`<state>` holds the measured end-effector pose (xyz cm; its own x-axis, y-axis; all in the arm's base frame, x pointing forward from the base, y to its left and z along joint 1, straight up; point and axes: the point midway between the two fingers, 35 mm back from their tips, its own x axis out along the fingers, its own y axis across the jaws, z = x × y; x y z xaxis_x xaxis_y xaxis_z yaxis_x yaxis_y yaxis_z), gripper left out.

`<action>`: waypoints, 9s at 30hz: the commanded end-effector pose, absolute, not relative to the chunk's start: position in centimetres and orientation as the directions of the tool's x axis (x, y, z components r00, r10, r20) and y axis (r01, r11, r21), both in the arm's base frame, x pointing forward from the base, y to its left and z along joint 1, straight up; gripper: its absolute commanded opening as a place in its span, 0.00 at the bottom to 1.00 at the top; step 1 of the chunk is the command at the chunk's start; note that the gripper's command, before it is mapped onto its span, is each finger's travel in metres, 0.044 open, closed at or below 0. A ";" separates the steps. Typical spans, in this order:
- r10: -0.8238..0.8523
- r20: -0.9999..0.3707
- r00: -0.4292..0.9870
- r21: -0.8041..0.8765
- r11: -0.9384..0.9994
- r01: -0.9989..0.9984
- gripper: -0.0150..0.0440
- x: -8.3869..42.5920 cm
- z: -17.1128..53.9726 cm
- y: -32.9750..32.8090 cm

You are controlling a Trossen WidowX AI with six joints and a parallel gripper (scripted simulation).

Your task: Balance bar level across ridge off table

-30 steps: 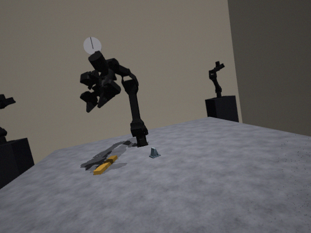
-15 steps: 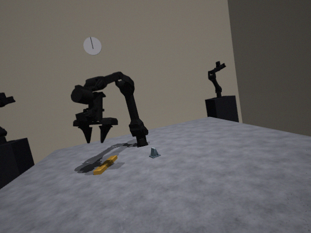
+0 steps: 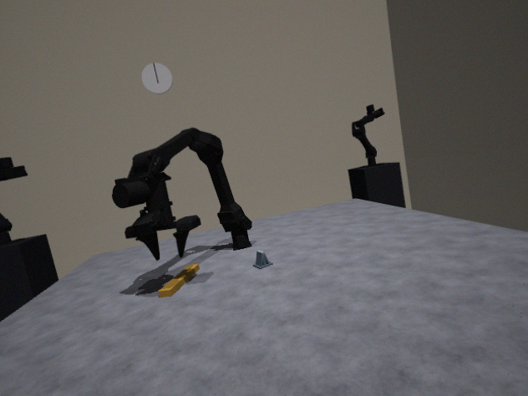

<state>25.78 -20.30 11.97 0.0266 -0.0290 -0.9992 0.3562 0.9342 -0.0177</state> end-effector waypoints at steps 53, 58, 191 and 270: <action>-0.020 -1.000 0.016 -0.013 0.936 0.353 0.48 25.7 4.8 -20.3; -0.020 -1.000 0.016 -0.013 0.936 0.353 0.42 25.7 4.8 -20.3; 0.001 -1.000 0.021 0.020 0.344 0.939 0.25 26.4 9.4 0.9; 0.001 -1.000 0.021 0.020 0.344 0.939 0.25 26.4 8.9 0.9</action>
<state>26.41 0.85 8.92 0.0204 -0.0048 -0.9998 0.9396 0.3419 0.0175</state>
